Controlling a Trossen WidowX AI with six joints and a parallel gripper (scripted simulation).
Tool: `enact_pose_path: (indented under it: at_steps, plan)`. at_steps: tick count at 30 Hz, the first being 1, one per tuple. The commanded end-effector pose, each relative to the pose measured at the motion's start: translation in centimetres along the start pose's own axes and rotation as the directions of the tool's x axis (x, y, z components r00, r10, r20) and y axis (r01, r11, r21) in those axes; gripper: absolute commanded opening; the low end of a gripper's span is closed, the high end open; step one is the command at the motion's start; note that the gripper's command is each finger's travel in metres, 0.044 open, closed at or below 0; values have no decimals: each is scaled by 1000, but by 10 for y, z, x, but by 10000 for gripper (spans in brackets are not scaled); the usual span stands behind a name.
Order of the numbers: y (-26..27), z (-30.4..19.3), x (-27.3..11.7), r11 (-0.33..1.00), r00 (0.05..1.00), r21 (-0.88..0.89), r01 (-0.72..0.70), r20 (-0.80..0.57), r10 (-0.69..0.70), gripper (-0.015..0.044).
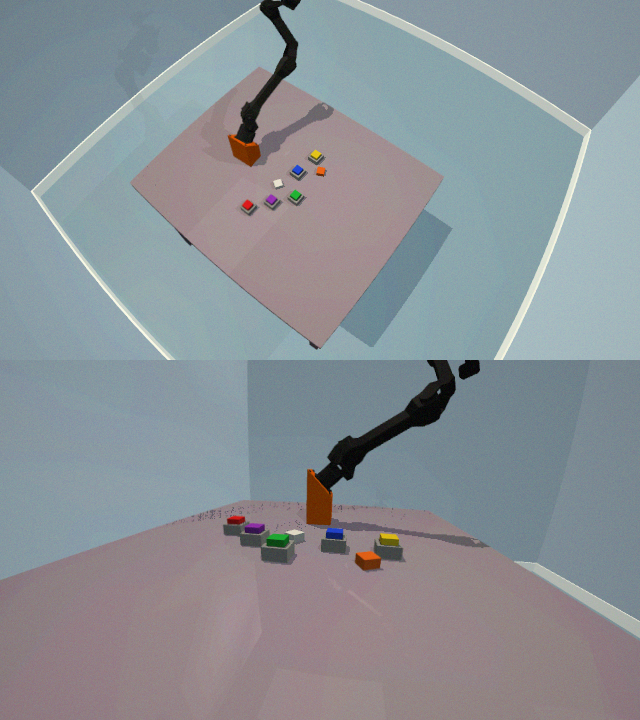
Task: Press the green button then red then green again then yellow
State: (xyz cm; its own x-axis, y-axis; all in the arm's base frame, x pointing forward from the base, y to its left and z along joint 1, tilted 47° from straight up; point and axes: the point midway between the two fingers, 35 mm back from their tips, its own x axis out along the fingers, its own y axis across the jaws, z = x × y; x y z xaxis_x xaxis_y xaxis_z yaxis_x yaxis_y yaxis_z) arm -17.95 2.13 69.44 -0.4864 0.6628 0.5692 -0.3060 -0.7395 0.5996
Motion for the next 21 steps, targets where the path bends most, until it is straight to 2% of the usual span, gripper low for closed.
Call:
enact_pose_path:
  at_steps: [1, 3, 5, 8, 11, 15, 21]
  plan:
    - [2, 0, -1, 1000, 1000, -5, -14, 4, 14, 400]
    - [28, -7, -10, 990, 991, -49, -135, 11, 136, 400]
    - [75, -42, -37, 945, 950, -102, -311, -67, 306, 400]
    - [106, -64, -61, 893, 900, -124, -433, -121, 419, 400]
    - [143, -92, -101, 800, 807, -134, -585, -190, 559, 400]
    - [190, -126, -177, 607, 611, -113, -787, -283, 739, 400]
    - [229, -156, -312, 241, 232, -23, -970, -373, 898, 400]
